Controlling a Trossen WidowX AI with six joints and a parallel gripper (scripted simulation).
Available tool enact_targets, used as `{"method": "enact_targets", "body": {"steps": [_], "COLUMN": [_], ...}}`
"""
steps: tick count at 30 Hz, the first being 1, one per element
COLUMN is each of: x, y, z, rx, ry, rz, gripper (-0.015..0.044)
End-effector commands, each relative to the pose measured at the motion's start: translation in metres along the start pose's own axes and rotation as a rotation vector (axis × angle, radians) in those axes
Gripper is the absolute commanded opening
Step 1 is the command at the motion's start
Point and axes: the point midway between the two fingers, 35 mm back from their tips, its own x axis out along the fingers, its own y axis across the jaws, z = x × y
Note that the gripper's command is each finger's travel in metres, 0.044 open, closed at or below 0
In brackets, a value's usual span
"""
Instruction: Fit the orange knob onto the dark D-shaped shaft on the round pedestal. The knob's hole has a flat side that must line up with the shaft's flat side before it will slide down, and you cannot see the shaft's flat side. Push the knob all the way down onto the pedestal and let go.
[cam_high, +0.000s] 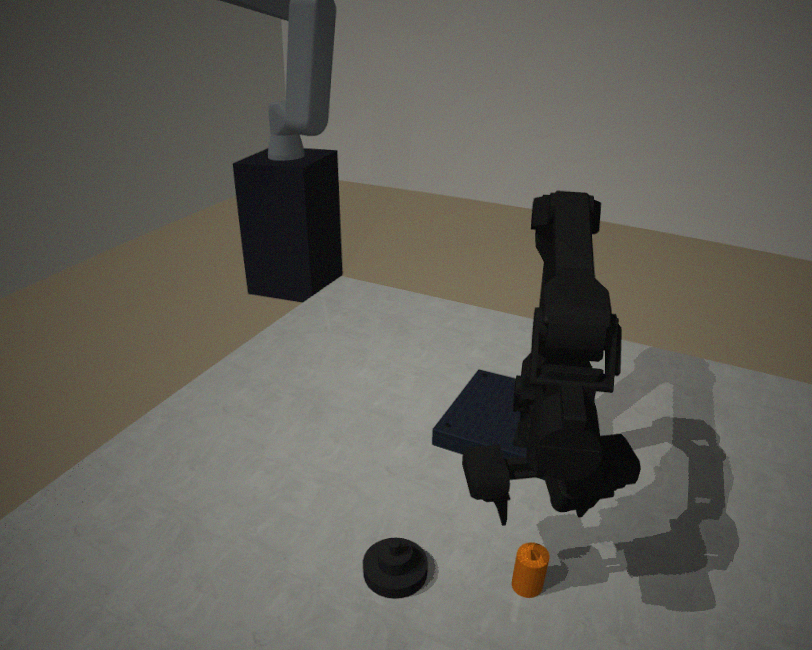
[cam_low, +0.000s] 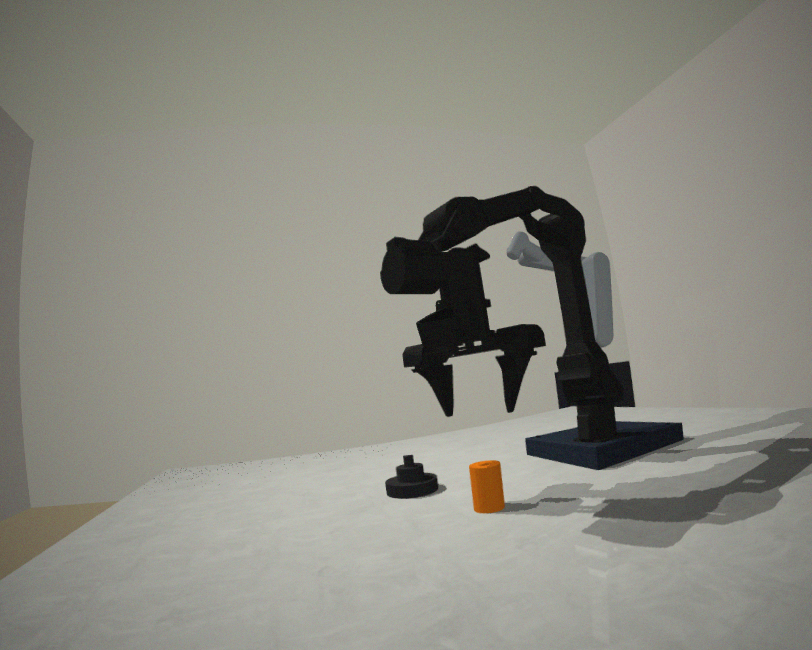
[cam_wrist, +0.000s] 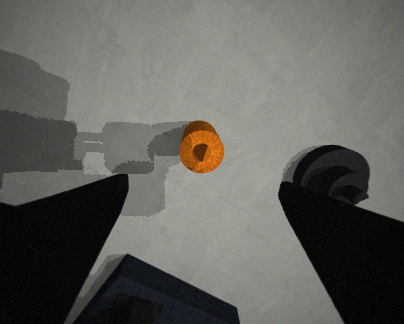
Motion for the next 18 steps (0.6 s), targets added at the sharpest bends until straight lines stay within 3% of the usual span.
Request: {"method": "enact_targets", "body": {"steps": [1, 12, 18], "x": [0.0, 0.002, 0.035], "y": [-0.001, -0.001, -0.001], "z": [-0.001, 0.0, -0.001], "rx": [0.406, 0.465, 0.489], "ry": [0.003, 0.003, 0.003], "rz": [-0.005, -0.005, -0.005], "gripper": [0.044, 0.044, 0.044]}}
